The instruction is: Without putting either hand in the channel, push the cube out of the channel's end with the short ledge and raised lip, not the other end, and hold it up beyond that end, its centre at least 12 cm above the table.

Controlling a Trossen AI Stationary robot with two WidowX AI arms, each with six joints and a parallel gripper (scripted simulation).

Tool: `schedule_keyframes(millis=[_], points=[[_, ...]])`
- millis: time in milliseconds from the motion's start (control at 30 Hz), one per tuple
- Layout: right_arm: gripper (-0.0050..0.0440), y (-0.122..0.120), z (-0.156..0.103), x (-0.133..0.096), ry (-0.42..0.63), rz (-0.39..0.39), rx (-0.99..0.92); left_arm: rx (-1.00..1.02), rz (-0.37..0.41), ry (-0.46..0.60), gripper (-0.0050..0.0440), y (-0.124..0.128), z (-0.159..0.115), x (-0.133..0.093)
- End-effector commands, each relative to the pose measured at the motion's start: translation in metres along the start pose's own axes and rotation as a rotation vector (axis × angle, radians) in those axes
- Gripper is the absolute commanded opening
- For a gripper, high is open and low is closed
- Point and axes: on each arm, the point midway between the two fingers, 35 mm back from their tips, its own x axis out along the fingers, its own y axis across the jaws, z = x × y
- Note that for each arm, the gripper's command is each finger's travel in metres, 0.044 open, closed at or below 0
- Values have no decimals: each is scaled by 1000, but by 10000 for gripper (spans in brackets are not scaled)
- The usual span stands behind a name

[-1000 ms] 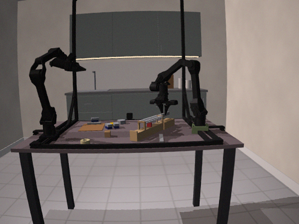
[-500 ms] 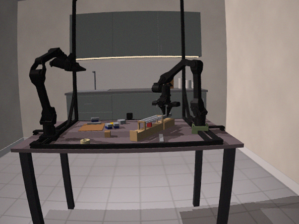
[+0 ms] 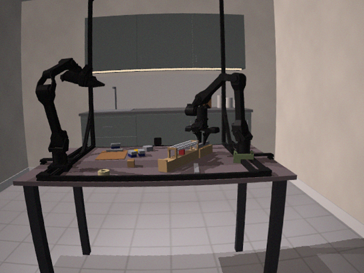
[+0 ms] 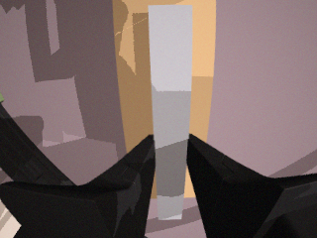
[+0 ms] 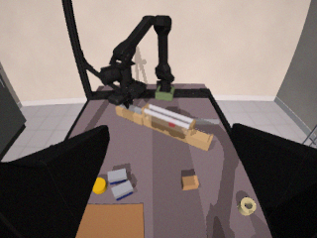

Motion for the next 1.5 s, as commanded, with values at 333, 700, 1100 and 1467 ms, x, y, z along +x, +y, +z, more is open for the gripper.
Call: schedule_keyframes(millis=[333,700,1100,1467], points=[[400,-1,1,0,-3,-3,1,3,7,0,40,2,13,2],[400,-1,1,0,-3,-3,1,3,7,0,40,2,30,2],[400,-1,1,0,-3,-3,1,3,7,0,40,2,45,2],[400,-1,1,0,-3,-3,1,6,-3,8,136,-2,46,0]])
